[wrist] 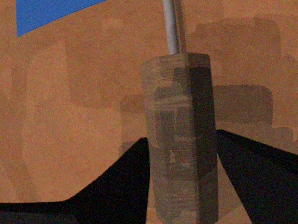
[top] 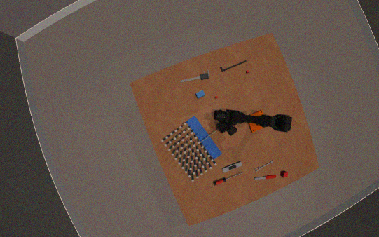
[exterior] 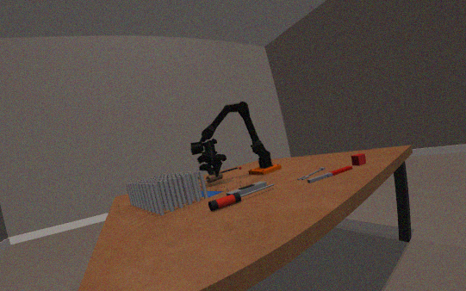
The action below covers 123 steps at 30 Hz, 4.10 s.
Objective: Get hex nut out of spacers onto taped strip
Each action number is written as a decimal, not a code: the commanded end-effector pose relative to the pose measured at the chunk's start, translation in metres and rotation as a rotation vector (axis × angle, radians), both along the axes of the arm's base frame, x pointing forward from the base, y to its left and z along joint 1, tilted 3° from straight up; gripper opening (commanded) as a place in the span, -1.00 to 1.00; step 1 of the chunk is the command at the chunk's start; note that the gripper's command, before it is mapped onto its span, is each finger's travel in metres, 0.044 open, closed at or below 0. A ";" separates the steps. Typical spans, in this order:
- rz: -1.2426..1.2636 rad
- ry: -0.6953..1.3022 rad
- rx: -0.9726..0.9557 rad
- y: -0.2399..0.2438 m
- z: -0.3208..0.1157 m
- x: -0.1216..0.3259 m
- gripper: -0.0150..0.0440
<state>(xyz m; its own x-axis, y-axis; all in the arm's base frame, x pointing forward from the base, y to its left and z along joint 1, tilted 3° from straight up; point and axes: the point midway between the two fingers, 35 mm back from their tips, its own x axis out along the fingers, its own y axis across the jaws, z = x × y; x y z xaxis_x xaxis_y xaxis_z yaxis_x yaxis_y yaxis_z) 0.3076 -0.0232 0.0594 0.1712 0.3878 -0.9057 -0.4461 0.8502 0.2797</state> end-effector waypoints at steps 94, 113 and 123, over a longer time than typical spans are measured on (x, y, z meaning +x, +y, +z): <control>-0.003 -0.019 0.006 0.032 0.009 0.068 -0.49; -0.003 -0.021 0.007 0.037 0.010 0.078 -0.49; -0.003 -0.021 0.007 0.040 0.011 0.084 -0.49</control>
<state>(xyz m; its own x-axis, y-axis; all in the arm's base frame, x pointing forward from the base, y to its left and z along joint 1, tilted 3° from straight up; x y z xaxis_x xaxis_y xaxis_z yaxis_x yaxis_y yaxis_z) 0.3869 0.0165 0.0674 0.1823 0.3965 -0.8998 -0.4498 0.8473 0.2823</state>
